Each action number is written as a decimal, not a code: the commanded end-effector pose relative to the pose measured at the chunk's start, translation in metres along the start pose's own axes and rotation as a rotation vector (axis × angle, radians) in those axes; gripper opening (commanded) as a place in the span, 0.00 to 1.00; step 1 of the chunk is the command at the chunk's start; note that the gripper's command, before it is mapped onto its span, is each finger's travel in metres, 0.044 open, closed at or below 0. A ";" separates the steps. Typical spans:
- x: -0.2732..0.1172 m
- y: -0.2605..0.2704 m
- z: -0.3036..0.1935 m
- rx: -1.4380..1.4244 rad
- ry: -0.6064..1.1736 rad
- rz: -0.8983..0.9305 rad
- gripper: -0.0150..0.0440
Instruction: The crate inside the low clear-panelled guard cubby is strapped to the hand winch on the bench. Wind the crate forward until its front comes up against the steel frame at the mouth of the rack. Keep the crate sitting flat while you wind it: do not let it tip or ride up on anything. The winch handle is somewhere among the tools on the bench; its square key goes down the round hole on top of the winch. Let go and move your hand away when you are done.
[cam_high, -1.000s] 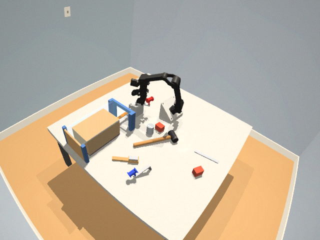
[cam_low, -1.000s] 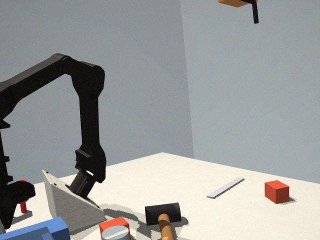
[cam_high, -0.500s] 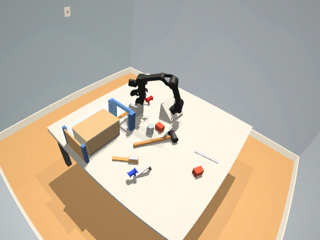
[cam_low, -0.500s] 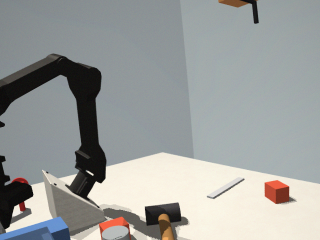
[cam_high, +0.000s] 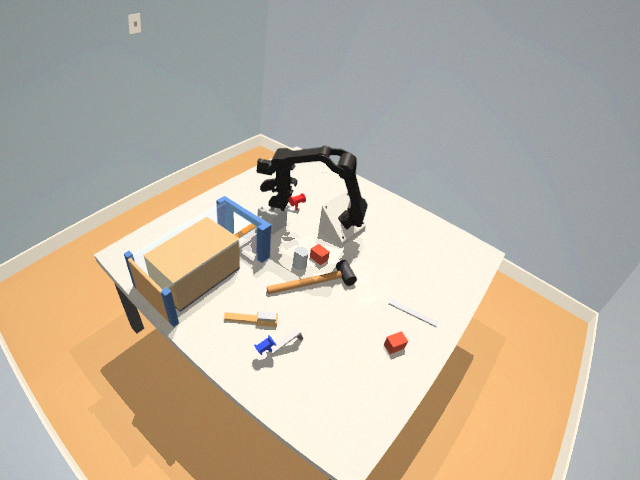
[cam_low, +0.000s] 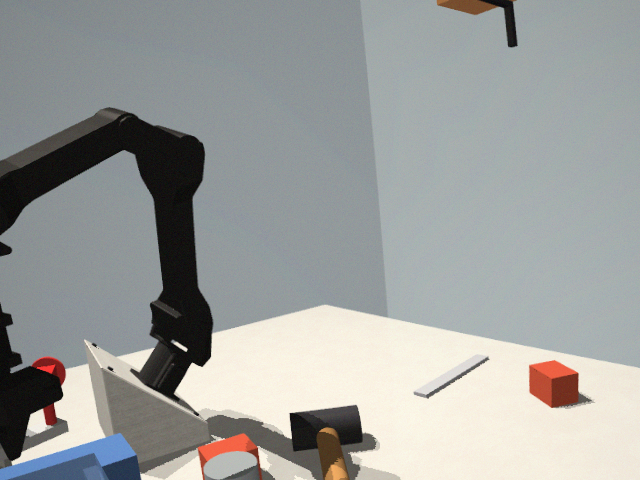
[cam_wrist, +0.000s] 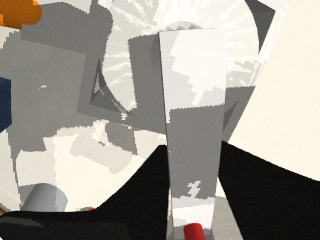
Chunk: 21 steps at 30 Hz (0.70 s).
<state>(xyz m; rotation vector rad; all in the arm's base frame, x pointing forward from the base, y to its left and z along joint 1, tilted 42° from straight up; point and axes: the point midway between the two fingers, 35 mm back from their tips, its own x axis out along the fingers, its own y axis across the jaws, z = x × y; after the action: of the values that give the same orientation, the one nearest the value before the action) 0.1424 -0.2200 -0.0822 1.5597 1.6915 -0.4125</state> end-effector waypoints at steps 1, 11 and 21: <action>0.001 0.002 0.001 0.047 -0.001 0.005 0.25; 0.002 0.006 0.001 0.126 0.002 0.011 0.25; 0.007 0.007 0.002 0.120 0.003 0.009 0.25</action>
<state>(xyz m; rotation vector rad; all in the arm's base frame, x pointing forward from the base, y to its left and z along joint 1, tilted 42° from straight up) 0.1494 -0.2158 -0.0851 1.6513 1.6915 -0.5153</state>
